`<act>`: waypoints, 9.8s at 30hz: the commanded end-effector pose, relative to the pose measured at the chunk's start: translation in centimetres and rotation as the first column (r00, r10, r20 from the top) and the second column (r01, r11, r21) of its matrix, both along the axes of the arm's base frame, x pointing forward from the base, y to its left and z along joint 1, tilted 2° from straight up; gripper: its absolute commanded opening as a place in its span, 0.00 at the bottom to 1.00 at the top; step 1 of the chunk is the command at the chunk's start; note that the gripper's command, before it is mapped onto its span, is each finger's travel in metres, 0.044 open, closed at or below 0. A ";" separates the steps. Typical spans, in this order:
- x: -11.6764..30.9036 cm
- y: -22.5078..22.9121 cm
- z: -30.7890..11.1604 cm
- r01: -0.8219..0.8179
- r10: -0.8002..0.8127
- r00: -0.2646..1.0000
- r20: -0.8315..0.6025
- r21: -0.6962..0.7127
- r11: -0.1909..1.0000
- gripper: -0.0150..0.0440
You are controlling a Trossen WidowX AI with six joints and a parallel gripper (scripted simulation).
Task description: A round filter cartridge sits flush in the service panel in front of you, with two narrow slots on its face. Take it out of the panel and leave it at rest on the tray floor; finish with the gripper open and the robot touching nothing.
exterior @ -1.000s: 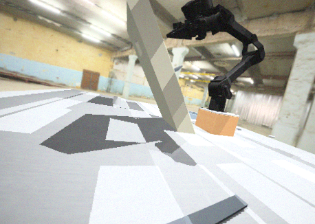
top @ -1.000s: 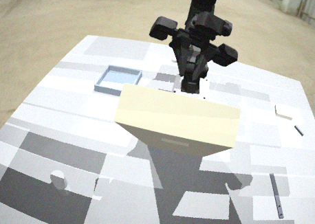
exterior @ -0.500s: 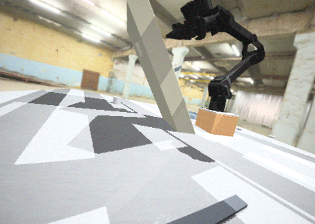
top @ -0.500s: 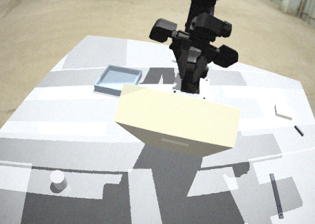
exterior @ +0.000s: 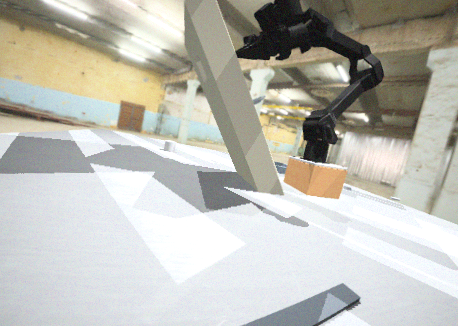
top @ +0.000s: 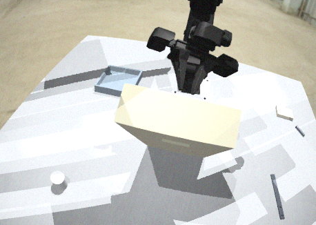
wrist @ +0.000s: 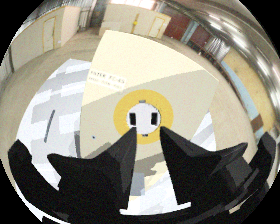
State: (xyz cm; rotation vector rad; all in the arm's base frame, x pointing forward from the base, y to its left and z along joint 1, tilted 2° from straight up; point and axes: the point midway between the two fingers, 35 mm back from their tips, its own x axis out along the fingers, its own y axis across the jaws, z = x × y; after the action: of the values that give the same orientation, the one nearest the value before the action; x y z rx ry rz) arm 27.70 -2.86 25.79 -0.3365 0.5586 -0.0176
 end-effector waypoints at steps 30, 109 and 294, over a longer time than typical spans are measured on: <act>2.1 -0.1 -2.2 -0.002 0.002 1.000 -0.007 0.006 1.000 0.44; 2.8 -0.2 -2.4 -0.002 0.002 1.000 -0.007 0.005 1.000 0.44; -3.3 0.7 7.3 -0.629 0.435 0.706 -0.559 -0.777 0.021 0.80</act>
State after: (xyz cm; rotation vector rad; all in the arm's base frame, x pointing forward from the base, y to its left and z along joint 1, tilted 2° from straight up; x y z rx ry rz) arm 24.37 -2.18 33.82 -1.9524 0.4395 0.4672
